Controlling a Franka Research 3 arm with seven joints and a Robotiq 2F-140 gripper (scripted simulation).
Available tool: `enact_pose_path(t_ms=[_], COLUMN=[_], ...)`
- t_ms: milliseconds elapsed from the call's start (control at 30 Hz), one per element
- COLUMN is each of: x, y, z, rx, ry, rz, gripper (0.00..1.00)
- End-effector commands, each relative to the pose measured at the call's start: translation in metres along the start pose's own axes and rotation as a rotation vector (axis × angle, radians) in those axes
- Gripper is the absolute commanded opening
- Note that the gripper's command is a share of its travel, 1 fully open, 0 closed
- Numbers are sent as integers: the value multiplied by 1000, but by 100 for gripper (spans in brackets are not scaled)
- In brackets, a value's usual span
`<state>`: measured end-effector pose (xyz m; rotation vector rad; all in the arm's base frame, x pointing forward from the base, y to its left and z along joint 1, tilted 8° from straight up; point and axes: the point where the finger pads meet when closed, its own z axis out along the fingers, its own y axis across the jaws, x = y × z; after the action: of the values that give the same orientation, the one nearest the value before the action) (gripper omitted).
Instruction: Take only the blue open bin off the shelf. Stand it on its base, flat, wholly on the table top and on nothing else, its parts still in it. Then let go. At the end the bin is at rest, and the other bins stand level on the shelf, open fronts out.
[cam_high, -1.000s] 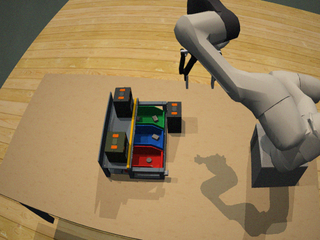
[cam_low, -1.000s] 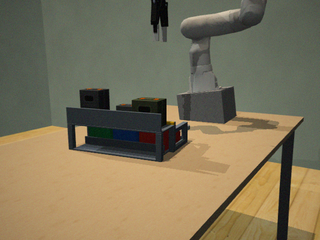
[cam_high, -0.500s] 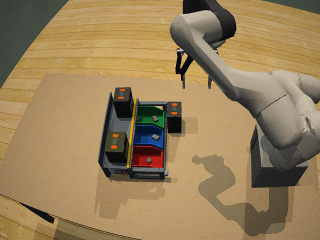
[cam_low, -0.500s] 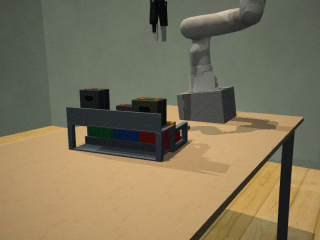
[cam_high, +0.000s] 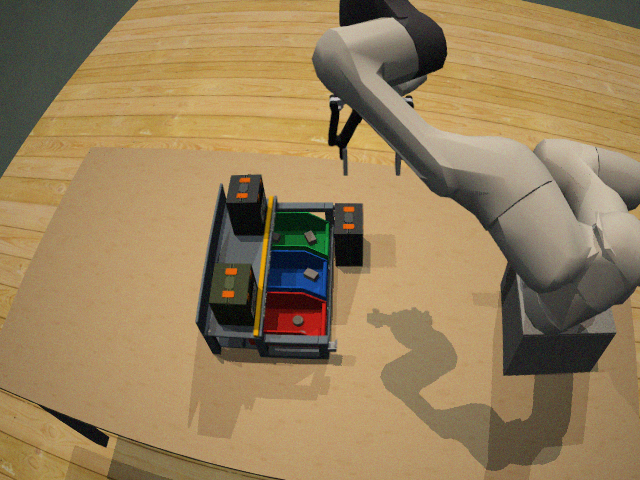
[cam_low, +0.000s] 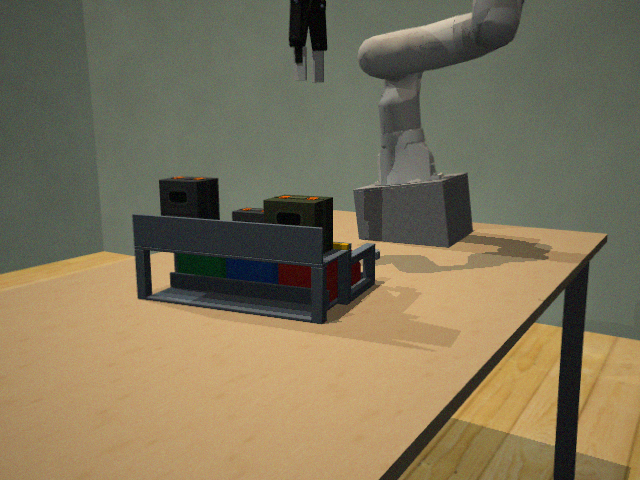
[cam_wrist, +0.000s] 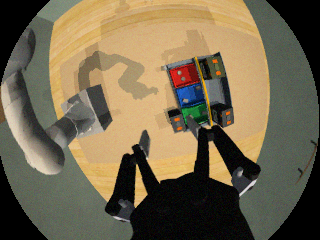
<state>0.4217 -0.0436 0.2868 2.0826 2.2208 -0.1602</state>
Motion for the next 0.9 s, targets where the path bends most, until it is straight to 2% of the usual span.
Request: enact_pose_path(t_ms=[0, 100, 500, 667, 867], x=[-2, -4, -4, -8, -8], y=[18, 48, 48, 101, 101], z=[0, 0, 0, 1, 1], rx=[-1, -2, -2, -2, -2], ry=[1, 2, 2, 2, 2], rz=[8, 17, 17, 17, 17], gripper=[57, 57, 57, 57, 57])
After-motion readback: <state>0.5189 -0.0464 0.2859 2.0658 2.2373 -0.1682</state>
